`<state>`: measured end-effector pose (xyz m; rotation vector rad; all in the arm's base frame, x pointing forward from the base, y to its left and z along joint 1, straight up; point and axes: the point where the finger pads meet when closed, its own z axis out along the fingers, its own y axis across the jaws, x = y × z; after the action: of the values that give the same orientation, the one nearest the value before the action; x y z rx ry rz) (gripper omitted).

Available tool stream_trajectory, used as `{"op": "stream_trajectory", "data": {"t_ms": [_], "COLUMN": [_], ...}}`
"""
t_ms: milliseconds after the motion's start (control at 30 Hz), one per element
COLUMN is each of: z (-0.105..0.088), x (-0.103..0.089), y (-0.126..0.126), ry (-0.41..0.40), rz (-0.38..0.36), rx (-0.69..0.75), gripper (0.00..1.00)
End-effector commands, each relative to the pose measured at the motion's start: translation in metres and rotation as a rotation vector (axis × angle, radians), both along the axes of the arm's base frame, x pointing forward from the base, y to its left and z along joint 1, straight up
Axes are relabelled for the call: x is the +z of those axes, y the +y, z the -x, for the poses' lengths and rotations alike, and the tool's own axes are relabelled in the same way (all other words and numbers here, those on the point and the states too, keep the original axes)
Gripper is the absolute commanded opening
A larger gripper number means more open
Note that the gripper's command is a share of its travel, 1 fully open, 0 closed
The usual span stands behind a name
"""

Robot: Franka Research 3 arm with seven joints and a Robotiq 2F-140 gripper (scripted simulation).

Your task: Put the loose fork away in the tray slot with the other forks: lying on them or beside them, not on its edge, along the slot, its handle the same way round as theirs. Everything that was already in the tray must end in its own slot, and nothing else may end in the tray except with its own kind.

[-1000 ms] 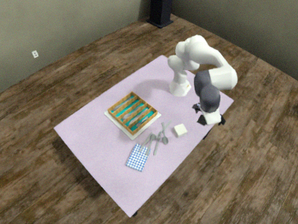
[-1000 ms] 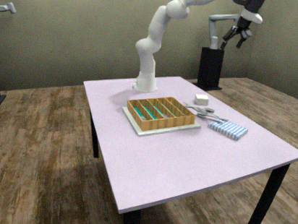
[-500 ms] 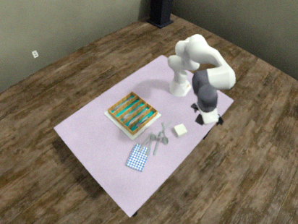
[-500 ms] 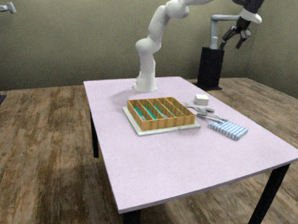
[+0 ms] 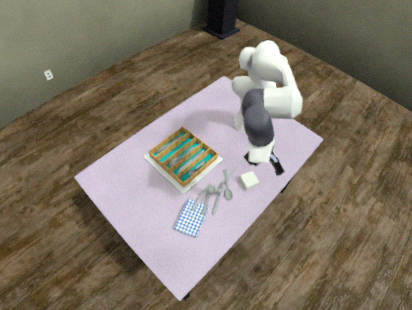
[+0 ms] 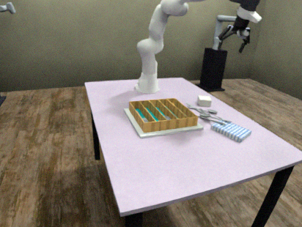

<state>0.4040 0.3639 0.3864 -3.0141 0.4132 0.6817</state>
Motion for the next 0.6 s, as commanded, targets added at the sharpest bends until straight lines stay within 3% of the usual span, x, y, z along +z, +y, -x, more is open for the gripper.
{"op": "stream_trajectory", "data": {"t_ms": [0,567], "z": [-0.011,-0.039], "x": [-0.001,-0.008], "y": [-0.008,-0.065], "ry": [-0.016,-0.029], "rz": [0.047,0.138], "rx": [-0.16,-0.49], "gripper": [1.0,1.0]}}
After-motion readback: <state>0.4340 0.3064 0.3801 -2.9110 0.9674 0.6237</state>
